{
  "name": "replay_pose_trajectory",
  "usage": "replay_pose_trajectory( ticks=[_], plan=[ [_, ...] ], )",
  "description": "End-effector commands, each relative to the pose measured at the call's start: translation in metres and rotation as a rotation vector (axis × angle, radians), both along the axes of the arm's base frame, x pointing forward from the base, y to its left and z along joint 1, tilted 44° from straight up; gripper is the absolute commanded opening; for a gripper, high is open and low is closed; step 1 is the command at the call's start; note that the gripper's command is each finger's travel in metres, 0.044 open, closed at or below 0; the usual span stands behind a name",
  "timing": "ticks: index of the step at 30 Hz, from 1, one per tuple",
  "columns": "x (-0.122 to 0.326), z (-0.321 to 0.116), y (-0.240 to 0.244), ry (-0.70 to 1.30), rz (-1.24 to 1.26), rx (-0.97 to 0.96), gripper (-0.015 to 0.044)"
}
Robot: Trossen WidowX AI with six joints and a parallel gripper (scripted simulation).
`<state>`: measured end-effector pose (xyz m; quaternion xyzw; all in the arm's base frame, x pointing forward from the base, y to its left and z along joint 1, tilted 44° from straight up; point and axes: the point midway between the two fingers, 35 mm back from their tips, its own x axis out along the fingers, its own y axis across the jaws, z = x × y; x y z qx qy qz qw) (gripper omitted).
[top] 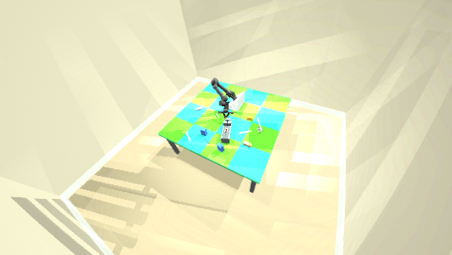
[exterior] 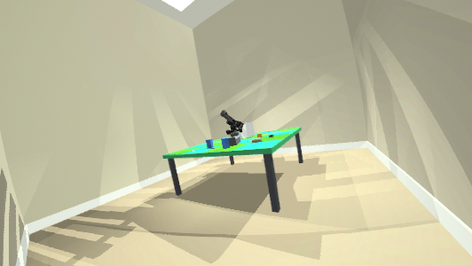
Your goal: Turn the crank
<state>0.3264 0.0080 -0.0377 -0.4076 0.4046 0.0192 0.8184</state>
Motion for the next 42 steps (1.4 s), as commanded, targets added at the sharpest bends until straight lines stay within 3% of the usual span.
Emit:
replay_pose_trajectory(
  ticks=[1, 42],
  plan=[
    [0.000, 0.003, 0.002, 0.000, 0.000, -0.001, 0.0000],
    [-0.012, 0.007, 0.046, 0.000, 0.000, 0.002, 0.0000]
  ],
)
